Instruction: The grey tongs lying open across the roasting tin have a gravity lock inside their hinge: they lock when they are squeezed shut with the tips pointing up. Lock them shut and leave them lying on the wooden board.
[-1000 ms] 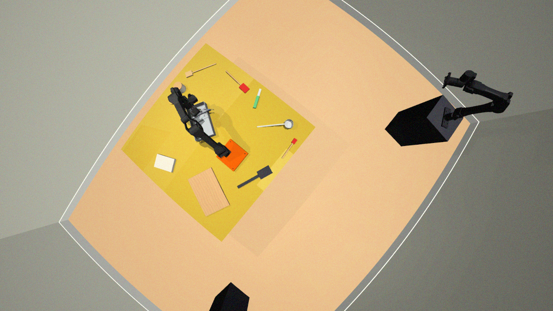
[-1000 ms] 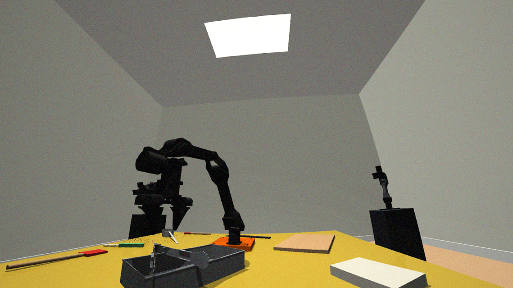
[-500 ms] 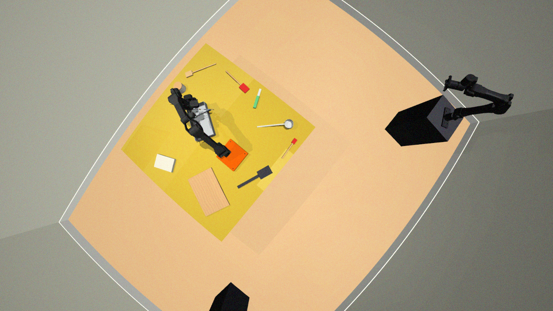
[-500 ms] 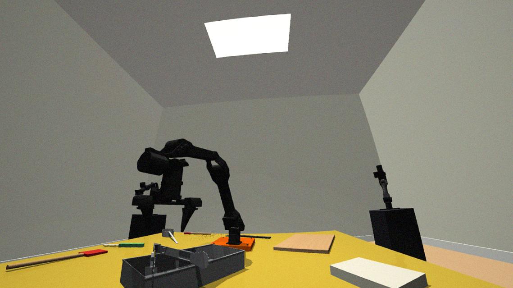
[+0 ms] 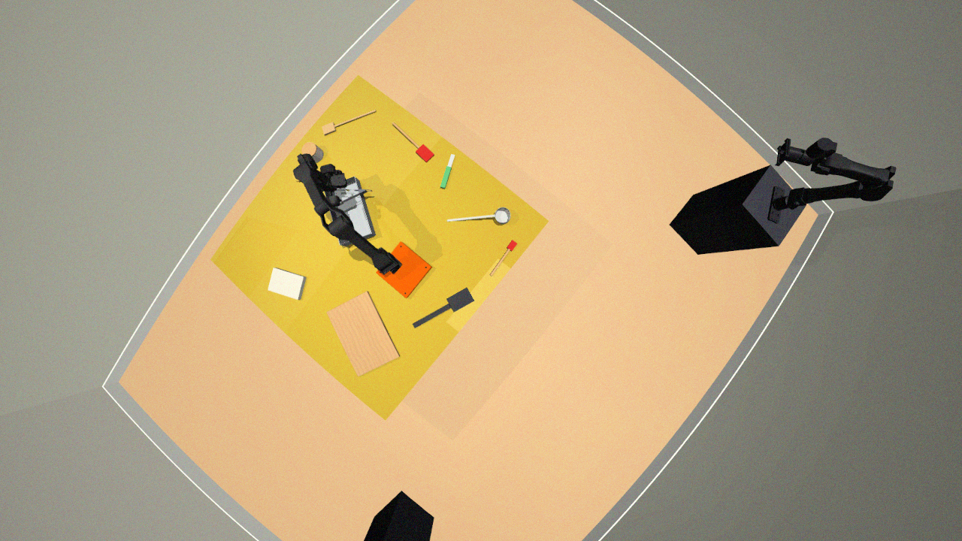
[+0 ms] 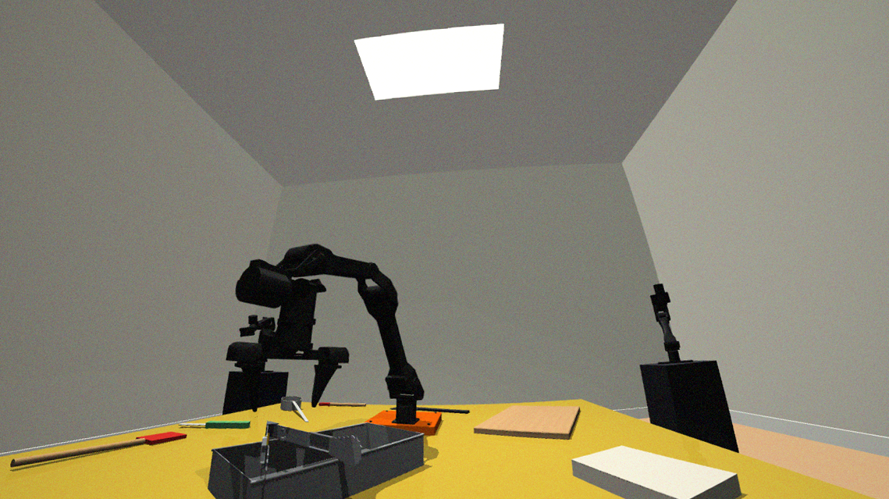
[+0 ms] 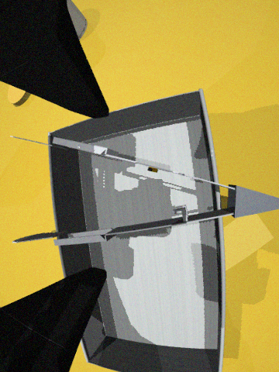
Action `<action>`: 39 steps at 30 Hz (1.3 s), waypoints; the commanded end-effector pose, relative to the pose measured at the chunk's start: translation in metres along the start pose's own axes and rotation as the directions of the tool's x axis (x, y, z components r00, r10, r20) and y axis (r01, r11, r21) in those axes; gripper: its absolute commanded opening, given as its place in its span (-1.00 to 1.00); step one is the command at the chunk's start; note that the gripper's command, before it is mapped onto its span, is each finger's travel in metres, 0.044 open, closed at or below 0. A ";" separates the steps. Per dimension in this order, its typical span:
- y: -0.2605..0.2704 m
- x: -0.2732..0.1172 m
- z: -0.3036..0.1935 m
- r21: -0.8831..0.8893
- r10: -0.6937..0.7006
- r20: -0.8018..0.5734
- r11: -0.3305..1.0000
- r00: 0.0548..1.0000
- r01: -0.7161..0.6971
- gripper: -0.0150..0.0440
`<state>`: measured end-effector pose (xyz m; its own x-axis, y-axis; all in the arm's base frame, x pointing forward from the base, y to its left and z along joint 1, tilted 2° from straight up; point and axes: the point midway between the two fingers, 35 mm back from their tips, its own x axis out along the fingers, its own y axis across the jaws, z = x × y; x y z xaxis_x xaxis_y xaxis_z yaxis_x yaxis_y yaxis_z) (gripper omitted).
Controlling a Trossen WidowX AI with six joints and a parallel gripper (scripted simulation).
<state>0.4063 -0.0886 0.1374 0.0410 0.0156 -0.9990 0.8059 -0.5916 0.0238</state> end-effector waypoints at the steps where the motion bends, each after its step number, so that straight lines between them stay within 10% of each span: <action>1: 0.000 0.006 -0.001 0.005 -0.002 -0.002 1.000 1.000 0.002 1.00; 39: 0.000 0.069 -0.001 0.005 -0.002 -0.002 1.000 1.000 0.002 1.00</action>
<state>0.4105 -0.0872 0.0761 0.0477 0.0143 -0.9988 0.8055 -0.5918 0.0300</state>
